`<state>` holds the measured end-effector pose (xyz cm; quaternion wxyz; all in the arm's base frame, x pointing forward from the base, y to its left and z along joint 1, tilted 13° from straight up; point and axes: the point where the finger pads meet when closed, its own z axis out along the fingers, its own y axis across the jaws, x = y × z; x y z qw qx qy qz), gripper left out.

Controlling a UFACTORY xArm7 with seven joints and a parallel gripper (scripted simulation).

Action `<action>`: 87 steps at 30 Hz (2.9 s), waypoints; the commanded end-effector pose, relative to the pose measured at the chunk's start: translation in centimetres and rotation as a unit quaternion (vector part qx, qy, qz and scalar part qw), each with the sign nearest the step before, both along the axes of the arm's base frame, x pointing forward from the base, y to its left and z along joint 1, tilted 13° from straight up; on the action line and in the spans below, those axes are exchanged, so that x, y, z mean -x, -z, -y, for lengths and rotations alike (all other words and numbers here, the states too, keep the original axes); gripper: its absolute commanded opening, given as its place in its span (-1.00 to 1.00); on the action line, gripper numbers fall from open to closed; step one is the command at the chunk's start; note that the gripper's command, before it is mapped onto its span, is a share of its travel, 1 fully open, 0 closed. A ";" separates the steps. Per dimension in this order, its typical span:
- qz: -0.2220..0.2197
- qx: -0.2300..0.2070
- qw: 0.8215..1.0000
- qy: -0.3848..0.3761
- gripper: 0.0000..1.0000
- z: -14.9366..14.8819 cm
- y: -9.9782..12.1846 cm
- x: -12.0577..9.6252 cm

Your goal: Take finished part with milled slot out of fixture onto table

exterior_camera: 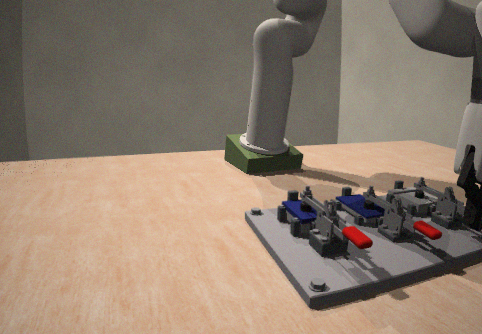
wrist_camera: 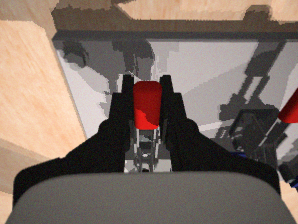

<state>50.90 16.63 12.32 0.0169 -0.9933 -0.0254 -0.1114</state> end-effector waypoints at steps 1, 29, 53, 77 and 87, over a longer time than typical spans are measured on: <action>0.002 -0.001 1.000 0.000 -1.00 -0.1 -0.2 -0.1; 0.002 -0.001 1.000 0.000 -1.00 0.0 -0.6 0.2; 0.002 -0.001 1.000 0.000 -1.00 0.1 -1.7 1.2; 0.002 -0.001 1.000 0.000 -1.00 0.2 -2.4 3.0; 0.002 -0.001 1.000 0.000 -1.00 0.2 -2.5 3.7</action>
